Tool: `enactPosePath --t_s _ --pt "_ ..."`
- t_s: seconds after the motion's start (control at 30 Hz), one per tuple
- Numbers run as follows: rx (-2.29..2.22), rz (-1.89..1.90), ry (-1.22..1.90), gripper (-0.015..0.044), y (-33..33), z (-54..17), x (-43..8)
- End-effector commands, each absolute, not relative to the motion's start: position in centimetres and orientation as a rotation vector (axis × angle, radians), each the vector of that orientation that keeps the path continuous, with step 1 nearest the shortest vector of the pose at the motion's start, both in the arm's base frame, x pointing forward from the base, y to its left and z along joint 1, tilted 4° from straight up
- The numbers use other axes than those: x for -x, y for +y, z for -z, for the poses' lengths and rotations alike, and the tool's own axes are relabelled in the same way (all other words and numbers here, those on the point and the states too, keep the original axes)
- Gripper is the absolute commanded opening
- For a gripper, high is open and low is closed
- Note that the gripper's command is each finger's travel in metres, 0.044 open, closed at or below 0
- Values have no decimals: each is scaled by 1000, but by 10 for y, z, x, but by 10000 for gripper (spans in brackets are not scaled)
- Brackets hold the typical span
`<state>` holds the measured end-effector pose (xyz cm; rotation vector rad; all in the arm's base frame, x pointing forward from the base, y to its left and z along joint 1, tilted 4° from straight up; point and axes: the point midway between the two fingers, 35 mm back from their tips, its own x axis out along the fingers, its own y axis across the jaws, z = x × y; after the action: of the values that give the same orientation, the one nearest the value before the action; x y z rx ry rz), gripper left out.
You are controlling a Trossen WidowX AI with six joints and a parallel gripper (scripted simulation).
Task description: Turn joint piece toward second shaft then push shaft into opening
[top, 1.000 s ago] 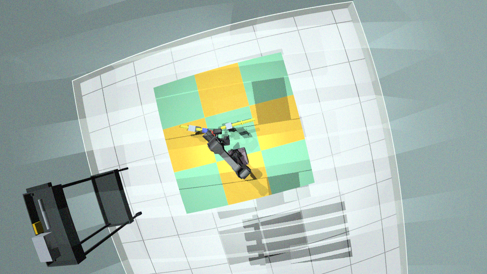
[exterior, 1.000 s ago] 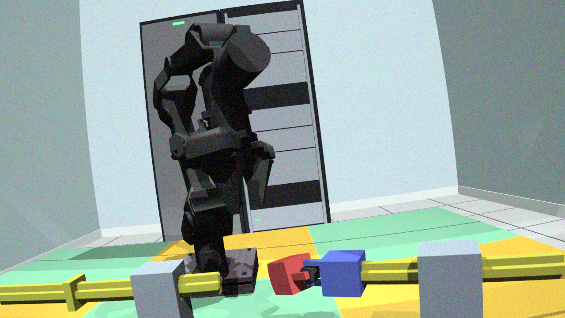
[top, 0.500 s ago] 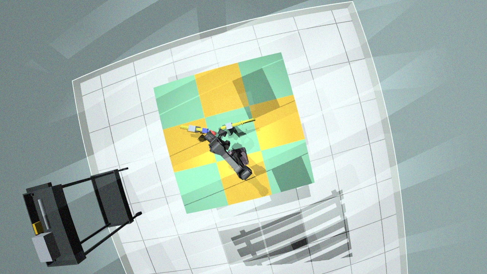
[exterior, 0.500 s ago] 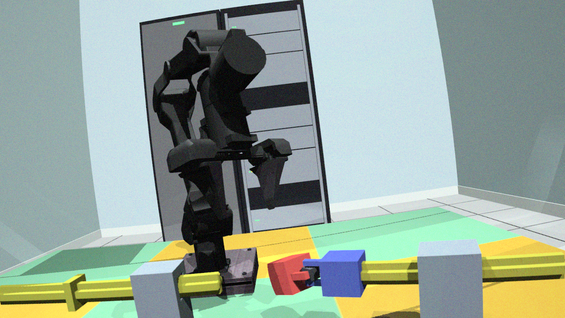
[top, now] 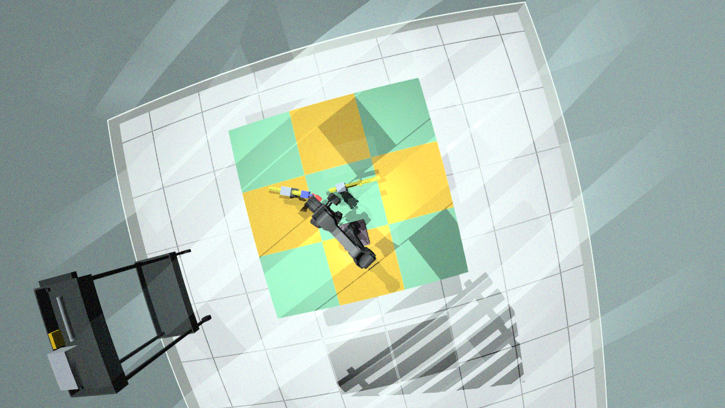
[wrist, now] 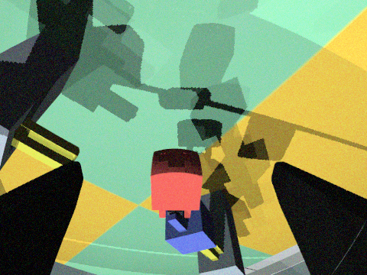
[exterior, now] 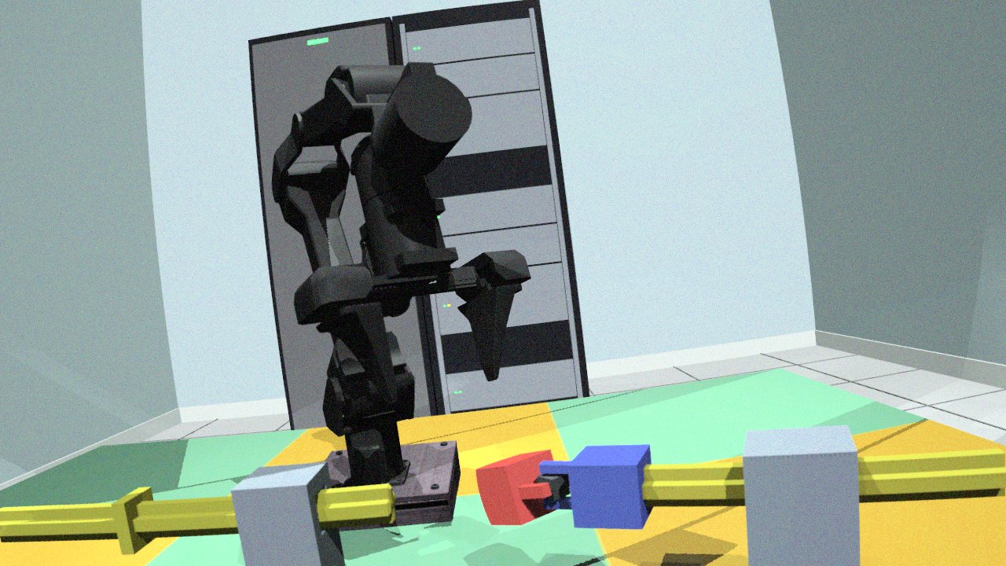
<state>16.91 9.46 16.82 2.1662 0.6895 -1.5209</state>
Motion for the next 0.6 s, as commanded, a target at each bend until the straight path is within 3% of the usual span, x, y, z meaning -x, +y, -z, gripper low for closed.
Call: enactPosePath --t_s 0.0,0.57 --pt "-2166 1534 689 440 95 -154 -170" --pt "-2166 1534 689 440 96 -95 -173"
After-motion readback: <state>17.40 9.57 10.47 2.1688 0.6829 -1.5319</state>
